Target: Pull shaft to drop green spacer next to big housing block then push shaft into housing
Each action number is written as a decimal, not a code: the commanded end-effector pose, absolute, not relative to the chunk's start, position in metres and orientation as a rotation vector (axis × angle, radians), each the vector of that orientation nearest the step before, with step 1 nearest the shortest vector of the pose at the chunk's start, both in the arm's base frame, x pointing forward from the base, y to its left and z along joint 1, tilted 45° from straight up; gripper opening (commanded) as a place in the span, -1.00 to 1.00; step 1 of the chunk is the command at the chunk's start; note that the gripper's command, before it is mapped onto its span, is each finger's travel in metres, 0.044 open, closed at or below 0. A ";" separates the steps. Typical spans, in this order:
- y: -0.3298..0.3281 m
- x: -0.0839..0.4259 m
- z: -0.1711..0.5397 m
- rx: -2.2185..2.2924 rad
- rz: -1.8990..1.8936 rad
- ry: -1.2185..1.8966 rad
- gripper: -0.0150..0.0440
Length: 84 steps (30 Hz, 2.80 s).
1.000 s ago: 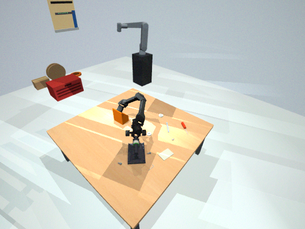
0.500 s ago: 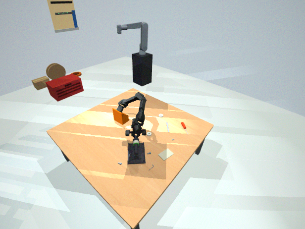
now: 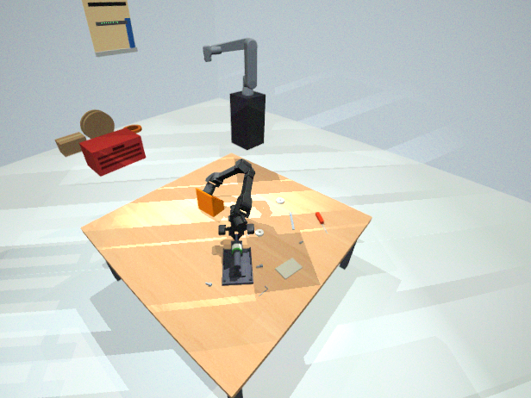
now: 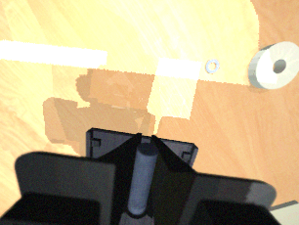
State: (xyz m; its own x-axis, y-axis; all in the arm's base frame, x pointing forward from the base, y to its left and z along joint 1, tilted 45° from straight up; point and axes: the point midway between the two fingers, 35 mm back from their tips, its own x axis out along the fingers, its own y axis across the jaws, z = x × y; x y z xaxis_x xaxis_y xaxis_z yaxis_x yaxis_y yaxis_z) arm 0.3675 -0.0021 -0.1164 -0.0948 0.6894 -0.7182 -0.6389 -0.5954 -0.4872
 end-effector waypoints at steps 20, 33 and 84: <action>-0.001 0.365 -0.115 -1.234 1.828 -0.063 -0.49; 0.000 0.364 -0.114 -1.233 1.828 -0.063 -0.49; 0.002 0.360 -0.111 -1.233 1.828 -0.063 -0.49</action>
